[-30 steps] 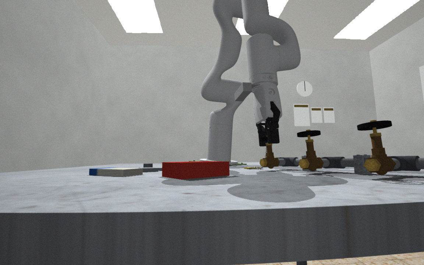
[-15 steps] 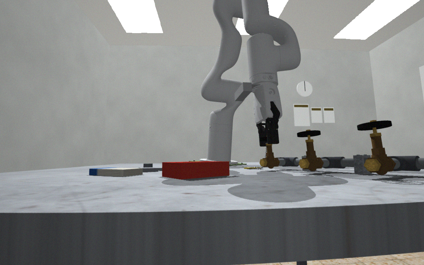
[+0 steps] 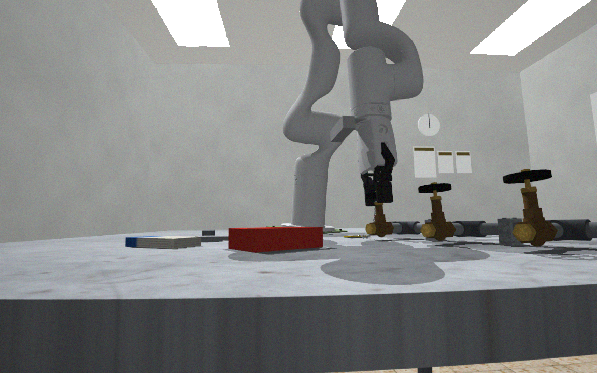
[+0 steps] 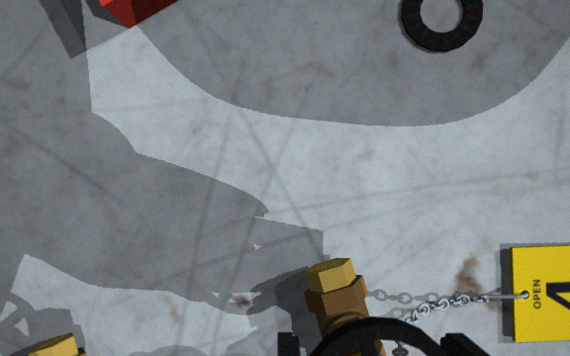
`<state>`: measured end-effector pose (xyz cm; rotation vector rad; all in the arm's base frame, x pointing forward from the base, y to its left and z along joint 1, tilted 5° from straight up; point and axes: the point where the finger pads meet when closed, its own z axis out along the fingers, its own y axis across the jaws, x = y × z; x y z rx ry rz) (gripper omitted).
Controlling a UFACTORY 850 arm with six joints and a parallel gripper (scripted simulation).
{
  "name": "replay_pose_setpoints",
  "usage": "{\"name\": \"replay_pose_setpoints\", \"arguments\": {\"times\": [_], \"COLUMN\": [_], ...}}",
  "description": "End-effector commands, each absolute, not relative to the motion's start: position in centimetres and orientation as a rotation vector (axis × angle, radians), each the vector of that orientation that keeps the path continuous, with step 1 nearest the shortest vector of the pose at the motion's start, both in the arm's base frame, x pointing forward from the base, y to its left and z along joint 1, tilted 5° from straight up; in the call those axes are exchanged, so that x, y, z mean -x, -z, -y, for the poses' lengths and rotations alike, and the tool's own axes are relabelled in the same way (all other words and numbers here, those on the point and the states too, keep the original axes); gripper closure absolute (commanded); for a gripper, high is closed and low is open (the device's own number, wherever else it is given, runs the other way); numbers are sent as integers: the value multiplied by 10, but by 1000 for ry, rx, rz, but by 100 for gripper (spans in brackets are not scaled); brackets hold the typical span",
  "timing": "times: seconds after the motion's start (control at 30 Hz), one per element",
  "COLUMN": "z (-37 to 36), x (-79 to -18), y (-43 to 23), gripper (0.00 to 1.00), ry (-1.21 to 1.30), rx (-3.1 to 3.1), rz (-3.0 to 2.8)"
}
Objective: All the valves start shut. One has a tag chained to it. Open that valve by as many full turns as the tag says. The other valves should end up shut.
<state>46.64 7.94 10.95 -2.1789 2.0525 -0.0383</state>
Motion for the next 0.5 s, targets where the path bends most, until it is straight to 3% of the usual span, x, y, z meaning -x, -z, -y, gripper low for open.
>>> {"name": "replay_pose_setpoints", "arguments": {"times": [0.0,0.47], "z": [-80,-80], "x": [-467,-467], "y": [-110,-110], "gripper": [100,100], "ry": [45,85], "rx": [2225,2556], "rz": [-2000,-1570]}}
